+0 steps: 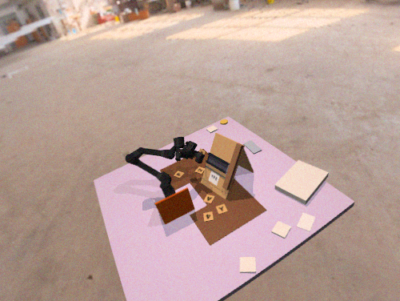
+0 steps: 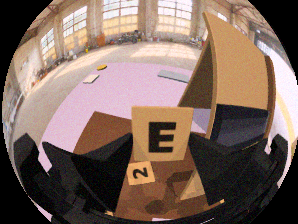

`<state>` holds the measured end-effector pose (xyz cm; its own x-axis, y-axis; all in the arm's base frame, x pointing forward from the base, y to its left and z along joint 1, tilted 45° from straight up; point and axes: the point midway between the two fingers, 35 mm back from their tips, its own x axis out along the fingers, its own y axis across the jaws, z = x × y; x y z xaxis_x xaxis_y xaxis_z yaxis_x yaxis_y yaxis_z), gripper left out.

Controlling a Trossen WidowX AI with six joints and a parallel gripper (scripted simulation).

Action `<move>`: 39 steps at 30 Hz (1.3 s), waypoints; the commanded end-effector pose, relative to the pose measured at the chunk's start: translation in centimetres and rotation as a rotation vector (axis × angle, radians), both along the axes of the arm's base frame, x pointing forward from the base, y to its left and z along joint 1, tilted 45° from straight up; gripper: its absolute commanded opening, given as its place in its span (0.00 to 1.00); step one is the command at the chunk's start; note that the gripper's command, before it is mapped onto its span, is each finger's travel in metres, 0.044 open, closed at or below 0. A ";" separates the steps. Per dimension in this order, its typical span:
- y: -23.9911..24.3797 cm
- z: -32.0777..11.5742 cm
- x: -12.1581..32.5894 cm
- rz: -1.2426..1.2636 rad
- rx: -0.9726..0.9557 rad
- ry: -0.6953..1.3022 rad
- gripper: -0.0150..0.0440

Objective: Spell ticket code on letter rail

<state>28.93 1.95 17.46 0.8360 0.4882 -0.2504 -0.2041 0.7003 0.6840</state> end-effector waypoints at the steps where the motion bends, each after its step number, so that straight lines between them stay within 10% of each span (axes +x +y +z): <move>1: -0.1 -0.2 0.0 0.004 -0.002 0.000 0.25; 39: -1.5 -1.5 0.4 0.004 -0.002 0.000 0.25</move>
